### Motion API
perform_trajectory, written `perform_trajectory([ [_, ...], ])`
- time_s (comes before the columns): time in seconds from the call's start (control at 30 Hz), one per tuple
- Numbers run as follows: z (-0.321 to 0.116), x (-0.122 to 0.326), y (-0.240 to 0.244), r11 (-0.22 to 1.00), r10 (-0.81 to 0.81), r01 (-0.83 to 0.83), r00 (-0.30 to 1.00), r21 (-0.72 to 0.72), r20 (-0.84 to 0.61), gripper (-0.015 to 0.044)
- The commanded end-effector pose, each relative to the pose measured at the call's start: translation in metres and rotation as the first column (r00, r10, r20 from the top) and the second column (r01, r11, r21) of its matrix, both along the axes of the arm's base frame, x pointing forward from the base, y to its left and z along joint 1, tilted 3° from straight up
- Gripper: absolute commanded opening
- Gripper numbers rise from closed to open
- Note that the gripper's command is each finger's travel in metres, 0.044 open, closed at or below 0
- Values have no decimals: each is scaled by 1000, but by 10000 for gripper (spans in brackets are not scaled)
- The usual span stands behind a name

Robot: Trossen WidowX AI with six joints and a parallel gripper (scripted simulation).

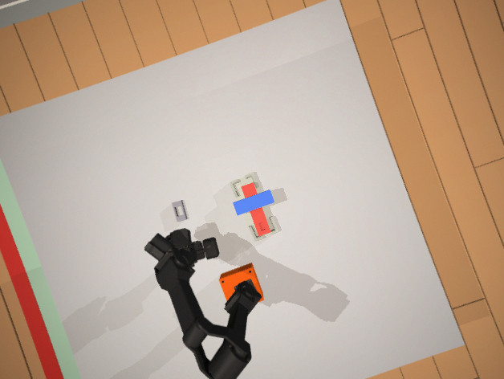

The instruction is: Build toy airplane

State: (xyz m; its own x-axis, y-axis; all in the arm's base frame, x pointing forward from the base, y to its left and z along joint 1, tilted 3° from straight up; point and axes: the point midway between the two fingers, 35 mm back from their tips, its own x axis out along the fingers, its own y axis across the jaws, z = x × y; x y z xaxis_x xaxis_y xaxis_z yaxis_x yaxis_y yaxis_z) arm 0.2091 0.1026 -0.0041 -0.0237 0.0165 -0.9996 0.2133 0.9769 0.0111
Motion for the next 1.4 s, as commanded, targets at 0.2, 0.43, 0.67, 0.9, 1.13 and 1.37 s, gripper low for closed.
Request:
perform_trajectory([
  [0.2, 16, 4, 1, 1000, -1, 1, 1000, -1, -4, 0],
  [0.43, 37, 8, 2, 1000, -3, 3, 1000, -1, -4, 0],
  [0.67, 58, 10, 3, 1000, -3, 3, 1000, 0, -3, 0],
  [0.9, 80, 10, 2, 1000, -4, 4, 1000, 0, -3, 0],
  [1.13, 102, 8, 1, 1000, -5, 5, 1000, 0, -3, 0],
  [1.37, 124, 5, -1, 1000, -6, 6, 1000, 1, -3, 0],
])
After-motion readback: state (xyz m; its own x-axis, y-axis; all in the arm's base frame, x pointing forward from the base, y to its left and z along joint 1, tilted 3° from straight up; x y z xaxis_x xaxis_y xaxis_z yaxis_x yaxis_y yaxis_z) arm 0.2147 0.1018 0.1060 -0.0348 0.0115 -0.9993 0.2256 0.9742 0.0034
